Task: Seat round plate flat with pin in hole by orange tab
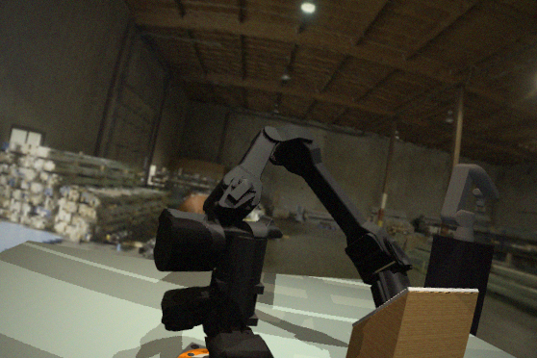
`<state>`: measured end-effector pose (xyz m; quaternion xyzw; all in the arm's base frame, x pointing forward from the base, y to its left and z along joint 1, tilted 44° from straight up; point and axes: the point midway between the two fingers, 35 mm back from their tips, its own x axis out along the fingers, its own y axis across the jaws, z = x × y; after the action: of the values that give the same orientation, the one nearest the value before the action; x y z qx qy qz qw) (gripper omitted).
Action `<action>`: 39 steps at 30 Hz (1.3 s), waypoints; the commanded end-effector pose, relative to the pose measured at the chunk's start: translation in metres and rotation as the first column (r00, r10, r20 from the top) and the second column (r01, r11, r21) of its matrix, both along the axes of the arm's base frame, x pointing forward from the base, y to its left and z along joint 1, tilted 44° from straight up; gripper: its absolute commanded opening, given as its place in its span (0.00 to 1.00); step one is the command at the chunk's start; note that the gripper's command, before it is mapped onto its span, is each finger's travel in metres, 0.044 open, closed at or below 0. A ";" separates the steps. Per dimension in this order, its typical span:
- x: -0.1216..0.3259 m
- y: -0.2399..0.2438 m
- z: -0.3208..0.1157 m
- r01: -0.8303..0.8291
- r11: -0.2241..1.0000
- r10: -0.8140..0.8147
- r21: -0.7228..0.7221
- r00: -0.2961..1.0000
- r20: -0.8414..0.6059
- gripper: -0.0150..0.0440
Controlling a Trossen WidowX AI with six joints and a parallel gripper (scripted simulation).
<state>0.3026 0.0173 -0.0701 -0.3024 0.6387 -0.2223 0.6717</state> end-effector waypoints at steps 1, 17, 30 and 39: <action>0.003 0.001 0.000 -0.002 1.000 0.002 0.000 1.000 -0.002 0.25; 0.012 0.003 0.003 -0.002 1.000 0.002 0.001 1.000 -0.002 0.25; 0.003 0.025 0.026 -0.009 1.000 0.009 -0.003 1.000 -0.007 0.25; 0.003 0.025 0.026 -0.009 1.000 0.009 -0.003 1.000 -0.007 0.25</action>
<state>0.3059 0.0424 -0.0444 -0.3055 0.6391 -0.2203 0.6706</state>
